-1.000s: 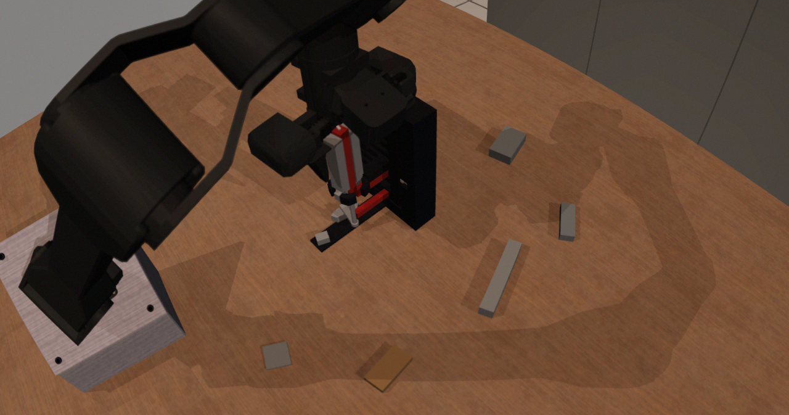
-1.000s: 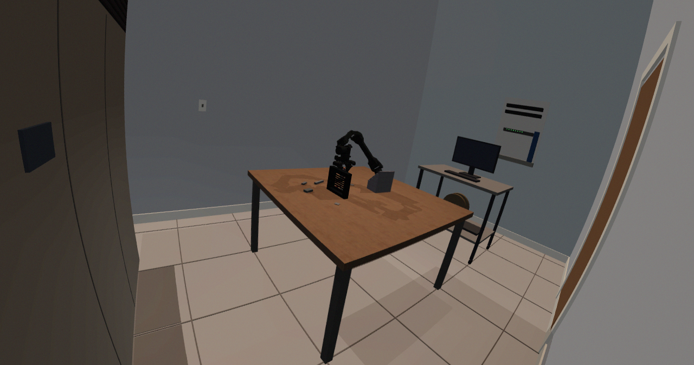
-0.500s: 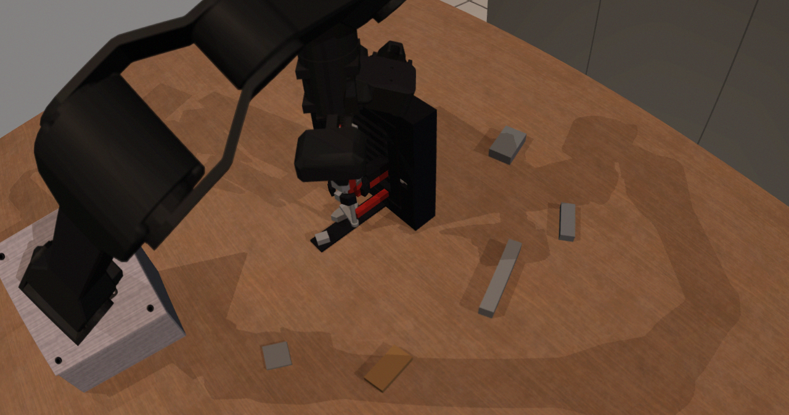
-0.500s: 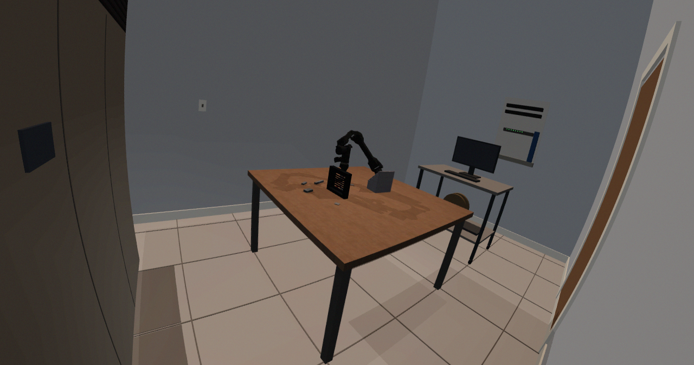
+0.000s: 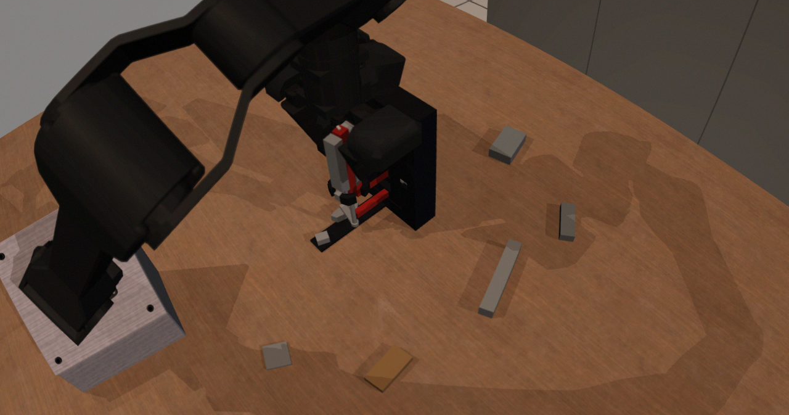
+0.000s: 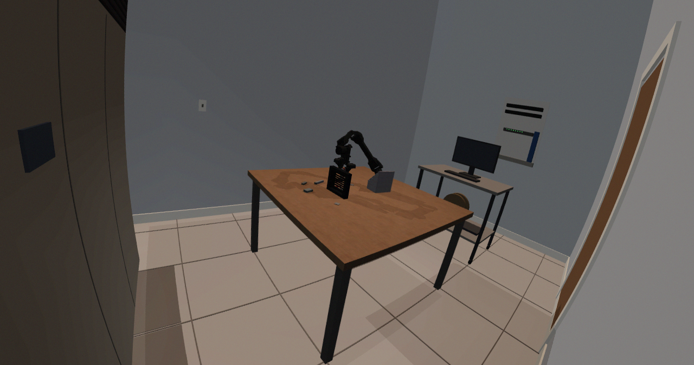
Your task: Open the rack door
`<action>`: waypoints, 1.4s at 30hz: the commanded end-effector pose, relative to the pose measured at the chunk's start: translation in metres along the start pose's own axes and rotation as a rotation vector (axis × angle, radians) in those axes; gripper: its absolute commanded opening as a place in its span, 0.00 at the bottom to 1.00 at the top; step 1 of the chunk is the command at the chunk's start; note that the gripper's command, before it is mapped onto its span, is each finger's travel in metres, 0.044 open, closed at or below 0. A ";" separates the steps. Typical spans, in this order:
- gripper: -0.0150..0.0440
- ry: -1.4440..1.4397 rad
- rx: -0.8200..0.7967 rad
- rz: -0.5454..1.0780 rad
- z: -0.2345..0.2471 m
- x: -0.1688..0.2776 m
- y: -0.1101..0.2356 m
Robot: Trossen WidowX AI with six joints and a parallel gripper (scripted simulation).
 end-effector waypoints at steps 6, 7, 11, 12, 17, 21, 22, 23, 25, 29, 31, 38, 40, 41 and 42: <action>0.75 0.456 -0.001 -0.002 0.000 0.000 0.000; 0.75 0.506 -0.001 -0.002 0.000 0.000 0.000; 0.75 0.704 0.000 -0.002 0.000 0.000 0.000; 0.75 0.754 0.000 -0.002 0.000 0.000 0.000; 0.75 1.001 0.000 -0.002 0.000 0.000 0.000; 0.75 1.200 0.000 -0.002 0.000 0.000 0.000; 0.75 1.249 0.000 -0.002 0.000 0.000 0.000; 0.75 1.299 0.000 -0.002 0.000 0.000 0.000; 0.75 1.398 0.000 -0.002 0.000 0.000 0.000; 0.75 1.596 0.001 -0.002 0.000 0.000 0.000; 0.75 1.686 0.001 -0.002 0.000 0.000 0.000; 0.75 1.719 0.001 -0.002 0.000 0.000 0.000; 0.73 1.719 0.001 -0.002 0.000 0.000 0.000; 0.72 1.719 0.001 -0.002 0.000 0.000 0.000; 0.70 1.719 0.001 -0.002 0.000 0.000 0.000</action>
Point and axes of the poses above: the point midway between the two fingers, 35 mm back from their tips, its own y axis back along the fingers, its own z axis across the jaws, x = y × z, the point moved 7 cm from there along y, back along the fingers, and after that the axes turned 9 degrees about y, right-handed, at the moved point
